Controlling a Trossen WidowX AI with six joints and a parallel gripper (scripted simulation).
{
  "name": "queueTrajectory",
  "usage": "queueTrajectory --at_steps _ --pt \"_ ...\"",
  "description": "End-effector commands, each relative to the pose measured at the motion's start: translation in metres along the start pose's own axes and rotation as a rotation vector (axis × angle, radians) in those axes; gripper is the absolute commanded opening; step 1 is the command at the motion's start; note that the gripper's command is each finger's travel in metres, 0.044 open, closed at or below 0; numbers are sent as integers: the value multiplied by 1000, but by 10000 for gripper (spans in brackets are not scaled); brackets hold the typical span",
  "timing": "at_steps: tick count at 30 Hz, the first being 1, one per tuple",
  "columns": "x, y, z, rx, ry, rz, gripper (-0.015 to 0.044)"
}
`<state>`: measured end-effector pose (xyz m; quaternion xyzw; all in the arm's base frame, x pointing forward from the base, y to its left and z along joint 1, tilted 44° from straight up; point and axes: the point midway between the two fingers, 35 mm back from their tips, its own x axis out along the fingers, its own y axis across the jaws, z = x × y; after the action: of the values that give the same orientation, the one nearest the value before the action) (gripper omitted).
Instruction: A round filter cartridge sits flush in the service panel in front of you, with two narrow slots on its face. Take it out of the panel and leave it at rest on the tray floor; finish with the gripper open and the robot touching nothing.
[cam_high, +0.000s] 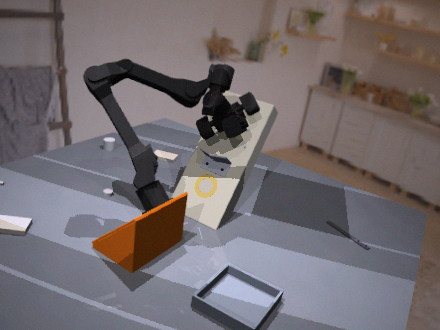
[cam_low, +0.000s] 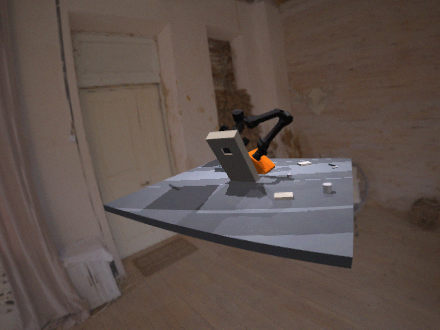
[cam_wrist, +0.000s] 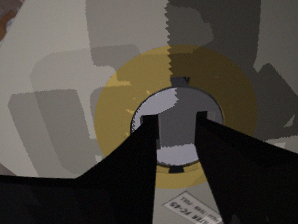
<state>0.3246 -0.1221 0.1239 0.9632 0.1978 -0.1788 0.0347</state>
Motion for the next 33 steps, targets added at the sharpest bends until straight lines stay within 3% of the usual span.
queueTrajectory --at_steps 1,27,28,33 --pt "27 -3 1 -23 -40 -22 98" --pt "27 -3 1 -23 -40 -22 98" --pt "0 0 0 0 0 0 92" --pt "0 0 0 0 0 0 59"
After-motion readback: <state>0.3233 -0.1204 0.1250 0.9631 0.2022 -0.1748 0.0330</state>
